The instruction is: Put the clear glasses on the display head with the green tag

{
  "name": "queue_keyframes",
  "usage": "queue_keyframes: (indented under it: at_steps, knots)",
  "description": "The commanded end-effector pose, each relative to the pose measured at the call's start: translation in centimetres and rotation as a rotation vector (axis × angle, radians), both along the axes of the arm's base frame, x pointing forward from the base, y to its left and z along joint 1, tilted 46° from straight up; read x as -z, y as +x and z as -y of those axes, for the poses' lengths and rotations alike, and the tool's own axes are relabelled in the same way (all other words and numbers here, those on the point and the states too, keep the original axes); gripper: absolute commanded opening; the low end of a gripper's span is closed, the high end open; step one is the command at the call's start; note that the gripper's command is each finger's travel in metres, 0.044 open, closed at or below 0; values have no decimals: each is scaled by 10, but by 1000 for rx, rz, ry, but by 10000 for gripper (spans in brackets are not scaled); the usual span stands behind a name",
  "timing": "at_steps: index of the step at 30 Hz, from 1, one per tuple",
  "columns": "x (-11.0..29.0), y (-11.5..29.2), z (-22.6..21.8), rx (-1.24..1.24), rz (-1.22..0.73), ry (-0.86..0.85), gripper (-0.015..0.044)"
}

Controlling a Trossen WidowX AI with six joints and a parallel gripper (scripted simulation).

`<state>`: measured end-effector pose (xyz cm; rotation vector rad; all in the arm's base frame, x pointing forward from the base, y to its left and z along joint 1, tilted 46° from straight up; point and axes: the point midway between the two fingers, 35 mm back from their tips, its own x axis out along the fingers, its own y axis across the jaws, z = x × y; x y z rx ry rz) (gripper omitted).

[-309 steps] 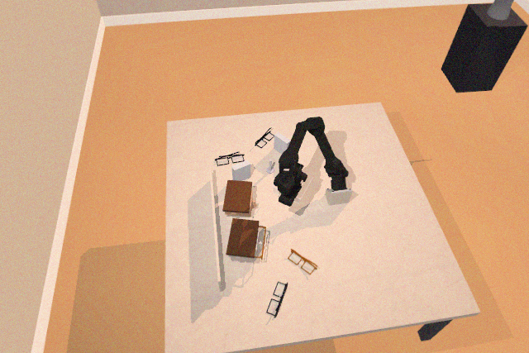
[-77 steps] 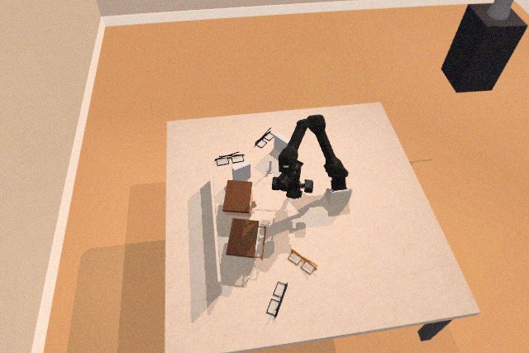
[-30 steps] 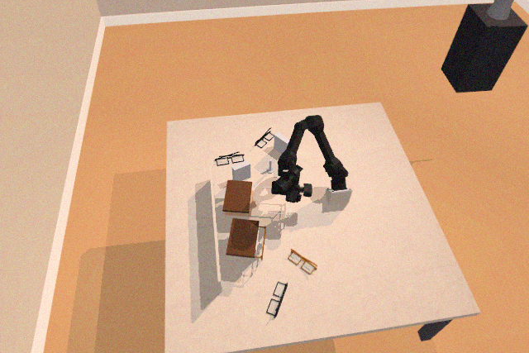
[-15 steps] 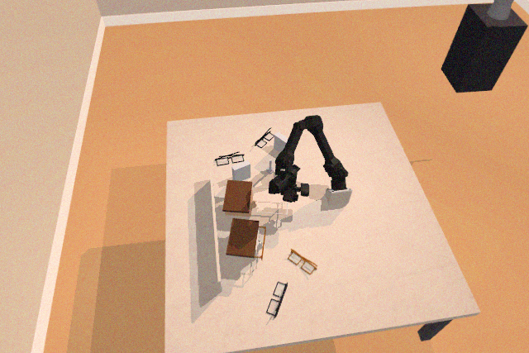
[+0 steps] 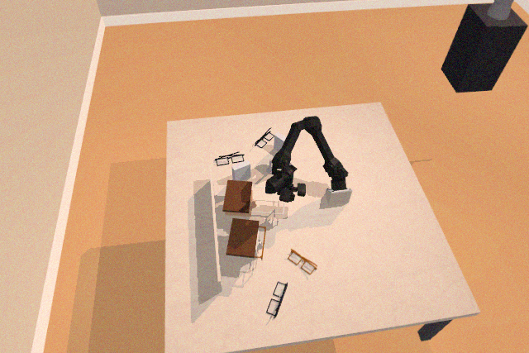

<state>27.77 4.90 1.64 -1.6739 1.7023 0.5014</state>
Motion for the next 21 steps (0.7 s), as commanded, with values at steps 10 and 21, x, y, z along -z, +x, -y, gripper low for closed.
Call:
queue_keyframes:
  at_steps: [10,21]
  knots:
    - [-5,17,0,-5,8,-2,0]
    - [-7,29,1,-5,9,-2,0]
